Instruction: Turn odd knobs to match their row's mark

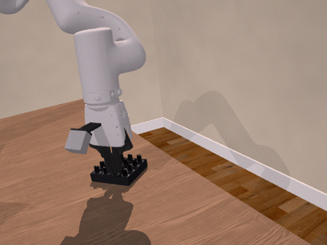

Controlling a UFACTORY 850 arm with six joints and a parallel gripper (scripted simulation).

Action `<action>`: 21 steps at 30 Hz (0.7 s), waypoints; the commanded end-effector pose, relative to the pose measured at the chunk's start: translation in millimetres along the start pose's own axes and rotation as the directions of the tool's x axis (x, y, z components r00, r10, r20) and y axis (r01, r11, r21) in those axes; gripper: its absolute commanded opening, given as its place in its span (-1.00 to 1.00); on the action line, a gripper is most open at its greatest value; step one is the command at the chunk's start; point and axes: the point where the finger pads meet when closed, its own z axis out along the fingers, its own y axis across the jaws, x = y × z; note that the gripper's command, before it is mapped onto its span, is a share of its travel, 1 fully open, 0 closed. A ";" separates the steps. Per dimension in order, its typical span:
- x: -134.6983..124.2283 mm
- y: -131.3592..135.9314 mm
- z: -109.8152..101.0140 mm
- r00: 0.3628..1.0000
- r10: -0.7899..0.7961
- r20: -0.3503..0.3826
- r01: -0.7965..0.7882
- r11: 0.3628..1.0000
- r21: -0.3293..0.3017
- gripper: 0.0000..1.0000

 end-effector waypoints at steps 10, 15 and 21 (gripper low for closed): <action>-0.5 -0.6 -0.8 1.000 0.027 0.000 -0.027 1.000 0.001 -0.84; -0.5 -0.6 -0.8 1.000 0.028 0.000 -0.028 1.000 0.001 -0.84; -0.5 -0.6 -0.8 1.000 0.028 0.000 -0.028 1.000 0.001 -0.84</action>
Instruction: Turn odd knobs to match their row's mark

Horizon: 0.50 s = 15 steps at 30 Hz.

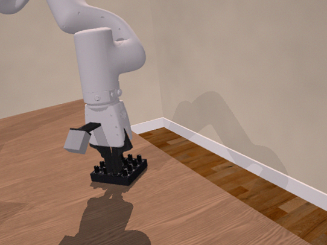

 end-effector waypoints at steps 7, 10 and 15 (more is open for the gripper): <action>-0.5 -0.6 -0.8 1.000 0.000 0.001 0.000 1.000 0.001 -0.61; -0.5 -0.6 -0.8 1.000 0.000 0.001 0.000 1.000 0.001 -0.61; -0.5 -0.6 -0.8 1.000 0.000 0.001 0.000 1.000 0.001 -0.61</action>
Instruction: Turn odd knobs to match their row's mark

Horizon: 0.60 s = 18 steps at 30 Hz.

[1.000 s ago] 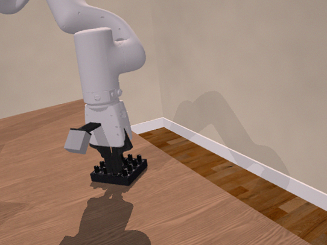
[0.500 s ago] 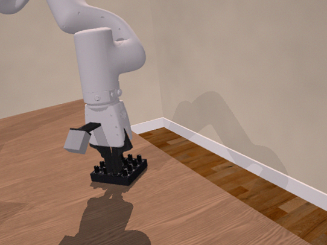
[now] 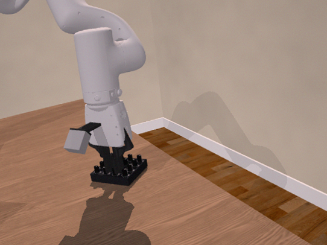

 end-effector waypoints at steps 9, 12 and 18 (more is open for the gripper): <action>-0.5 -0.5 -0.7 1.000 0.000 0.001 0.000 1.000 0.001 -0.61; -0.5 -0.5 -2.0 1.000 0.000 0.001 0.000 1.000 0.001 -0.61; -0.5 -0.5 -8.2 1.000 0.000 0.001 0.000 1.000 0.001 -0.61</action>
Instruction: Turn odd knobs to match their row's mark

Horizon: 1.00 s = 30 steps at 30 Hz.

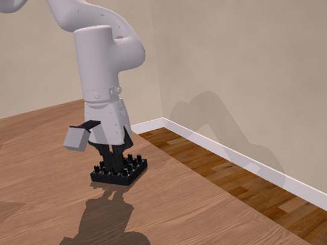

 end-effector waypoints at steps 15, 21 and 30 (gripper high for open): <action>-0.6 -0.6 -31.6 1.000 -0.001 0.001 0.001 1.000 0.002 -0.61; -0.6 -0.6 -31.6 1.000 -0.001 0.001 0.001 1.000 0.002 -0.61; -0.6 -0.6 -31.7 1.000 -0.008 0.001 0.008 1.000 0.002 -0.61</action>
